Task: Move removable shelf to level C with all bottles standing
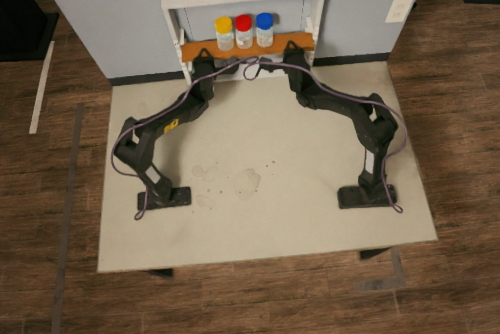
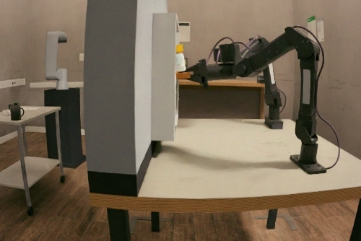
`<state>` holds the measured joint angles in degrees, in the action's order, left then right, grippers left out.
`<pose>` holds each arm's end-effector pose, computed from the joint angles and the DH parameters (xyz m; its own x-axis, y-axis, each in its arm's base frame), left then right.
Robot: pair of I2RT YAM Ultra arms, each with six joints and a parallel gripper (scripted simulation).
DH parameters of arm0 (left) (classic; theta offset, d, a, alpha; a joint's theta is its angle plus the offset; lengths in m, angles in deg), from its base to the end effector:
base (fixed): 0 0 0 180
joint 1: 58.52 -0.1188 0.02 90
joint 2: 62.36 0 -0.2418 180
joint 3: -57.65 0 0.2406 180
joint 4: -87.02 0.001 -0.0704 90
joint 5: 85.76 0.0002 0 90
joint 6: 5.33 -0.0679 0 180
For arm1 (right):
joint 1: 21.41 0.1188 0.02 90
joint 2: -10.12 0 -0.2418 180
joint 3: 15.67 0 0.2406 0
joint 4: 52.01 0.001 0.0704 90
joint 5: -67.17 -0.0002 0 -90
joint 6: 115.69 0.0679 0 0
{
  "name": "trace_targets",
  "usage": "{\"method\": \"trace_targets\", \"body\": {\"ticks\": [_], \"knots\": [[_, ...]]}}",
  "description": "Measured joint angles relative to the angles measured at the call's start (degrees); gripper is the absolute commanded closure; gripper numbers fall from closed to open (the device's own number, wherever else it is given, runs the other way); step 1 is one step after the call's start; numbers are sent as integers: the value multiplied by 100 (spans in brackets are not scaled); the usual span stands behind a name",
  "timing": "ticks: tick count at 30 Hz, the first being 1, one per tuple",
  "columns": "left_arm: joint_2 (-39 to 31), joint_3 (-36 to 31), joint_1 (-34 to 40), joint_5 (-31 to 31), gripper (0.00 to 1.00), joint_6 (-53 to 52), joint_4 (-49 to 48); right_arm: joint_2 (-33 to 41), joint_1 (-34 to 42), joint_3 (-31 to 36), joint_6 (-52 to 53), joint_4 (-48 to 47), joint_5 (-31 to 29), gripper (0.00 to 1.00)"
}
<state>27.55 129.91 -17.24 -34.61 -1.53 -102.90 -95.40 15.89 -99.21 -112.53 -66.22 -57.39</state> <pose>0.3076 -0.2120 0.2709 0.0399 0.9990 0.0185 0.1040 -0.0226 0.9943 0.3671 0.2325 0.2445 0.0459 -0.9987 0.0220 -0.1102 -0.0269 -0.9935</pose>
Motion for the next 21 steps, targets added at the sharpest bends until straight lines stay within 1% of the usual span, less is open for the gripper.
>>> {"method": "trace_targets", "body": {"ticks": [21], "knots": [[431, 439, -251, 245, 100, -28, 0, -417, -195, -560, -15, 151, 188, 100]]}}
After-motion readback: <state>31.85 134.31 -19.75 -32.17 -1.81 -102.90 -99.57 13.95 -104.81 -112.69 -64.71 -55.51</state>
